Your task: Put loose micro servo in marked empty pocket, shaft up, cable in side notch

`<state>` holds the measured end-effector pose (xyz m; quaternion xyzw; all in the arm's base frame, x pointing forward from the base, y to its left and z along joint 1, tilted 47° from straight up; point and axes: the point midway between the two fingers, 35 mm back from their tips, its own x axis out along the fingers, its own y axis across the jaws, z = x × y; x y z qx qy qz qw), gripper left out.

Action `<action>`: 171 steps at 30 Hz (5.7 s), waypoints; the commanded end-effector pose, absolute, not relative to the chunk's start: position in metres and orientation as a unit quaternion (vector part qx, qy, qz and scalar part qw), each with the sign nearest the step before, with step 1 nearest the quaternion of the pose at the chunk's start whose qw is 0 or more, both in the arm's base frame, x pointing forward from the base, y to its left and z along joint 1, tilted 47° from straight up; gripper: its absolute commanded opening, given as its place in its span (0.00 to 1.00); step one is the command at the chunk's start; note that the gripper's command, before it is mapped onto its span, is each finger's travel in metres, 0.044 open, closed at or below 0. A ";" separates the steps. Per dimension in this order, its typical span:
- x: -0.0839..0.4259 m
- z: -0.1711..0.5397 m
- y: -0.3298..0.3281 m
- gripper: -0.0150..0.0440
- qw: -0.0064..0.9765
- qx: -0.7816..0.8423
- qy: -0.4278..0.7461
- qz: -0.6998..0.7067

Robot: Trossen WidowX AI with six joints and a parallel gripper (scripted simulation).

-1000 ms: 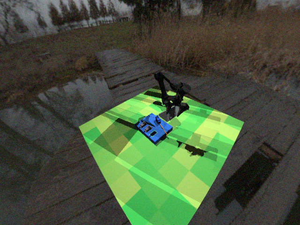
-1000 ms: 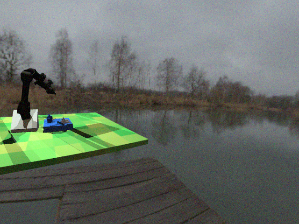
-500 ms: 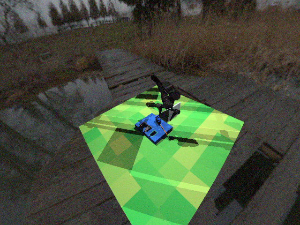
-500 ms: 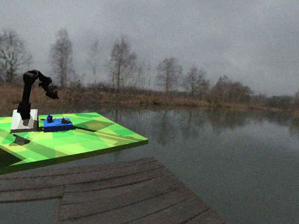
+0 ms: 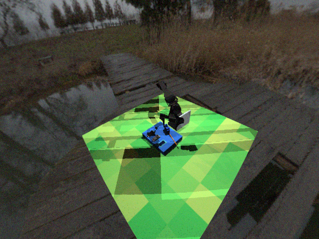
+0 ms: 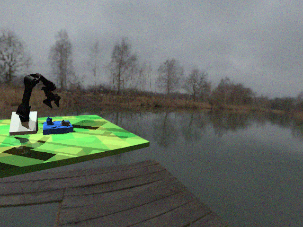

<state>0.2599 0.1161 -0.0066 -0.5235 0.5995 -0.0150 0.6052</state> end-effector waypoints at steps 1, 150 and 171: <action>0.251 -0.004 0.098 1.00 0.559 -0.539 0.630 0.010; 0.244 -0.038 0.058 0.25 0.591 -0.306 0.710 -0.230; 0.278 -0.039 0.054 0.25 0.618 -0.248 0.685 -0.296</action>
